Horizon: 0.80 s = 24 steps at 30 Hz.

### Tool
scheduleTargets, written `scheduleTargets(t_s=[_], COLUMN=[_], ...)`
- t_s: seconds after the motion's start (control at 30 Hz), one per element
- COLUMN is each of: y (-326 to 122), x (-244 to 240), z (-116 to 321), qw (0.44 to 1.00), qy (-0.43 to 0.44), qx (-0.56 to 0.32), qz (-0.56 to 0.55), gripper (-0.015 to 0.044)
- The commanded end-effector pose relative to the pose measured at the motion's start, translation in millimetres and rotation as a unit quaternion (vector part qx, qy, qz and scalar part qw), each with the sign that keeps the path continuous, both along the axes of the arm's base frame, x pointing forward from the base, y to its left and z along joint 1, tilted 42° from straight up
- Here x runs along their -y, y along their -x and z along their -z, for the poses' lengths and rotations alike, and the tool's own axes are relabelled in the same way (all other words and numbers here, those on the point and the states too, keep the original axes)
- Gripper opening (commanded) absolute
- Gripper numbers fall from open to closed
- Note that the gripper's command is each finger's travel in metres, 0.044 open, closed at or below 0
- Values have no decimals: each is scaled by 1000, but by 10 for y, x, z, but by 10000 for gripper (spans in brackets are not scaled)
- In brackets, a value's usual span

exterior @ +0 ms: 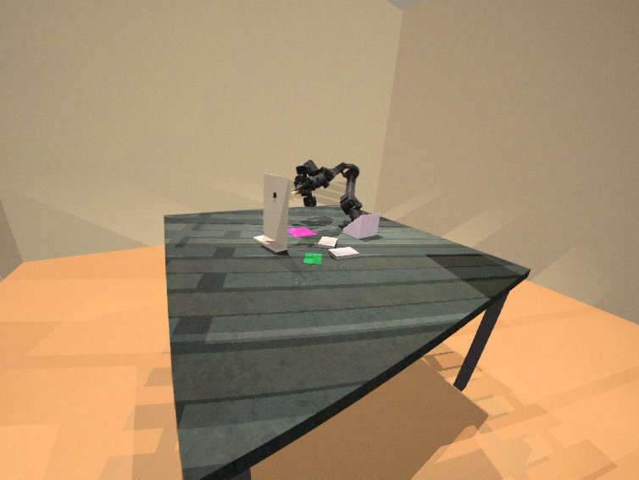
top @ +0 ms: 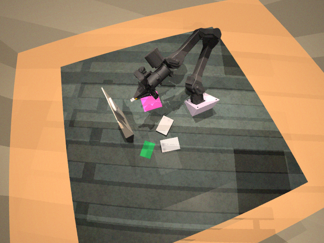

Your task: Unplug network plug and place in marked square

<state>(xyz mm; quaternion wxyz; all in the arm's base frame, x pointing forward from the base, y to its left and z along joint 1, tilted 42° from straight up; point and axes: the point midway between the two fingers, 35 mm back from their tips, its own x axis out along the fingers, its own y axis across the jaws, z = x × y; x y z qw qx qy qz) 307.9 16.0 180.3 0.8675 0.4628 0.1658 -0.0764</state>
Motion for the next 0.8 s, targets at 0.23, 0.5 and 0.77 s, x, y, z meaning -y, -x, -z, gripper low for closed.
scheduleTargets(t_s=[0.23, 0.5, 0.77], y=[109, 253, 433], x=[335, 574, 793], z=[313, 467, 552], qw=[986, 961, 927], qy=[-28, -30, -19], qx=[-60, -80, -80], qz=[155, 264, 366], gripper=[0, 0, 0])
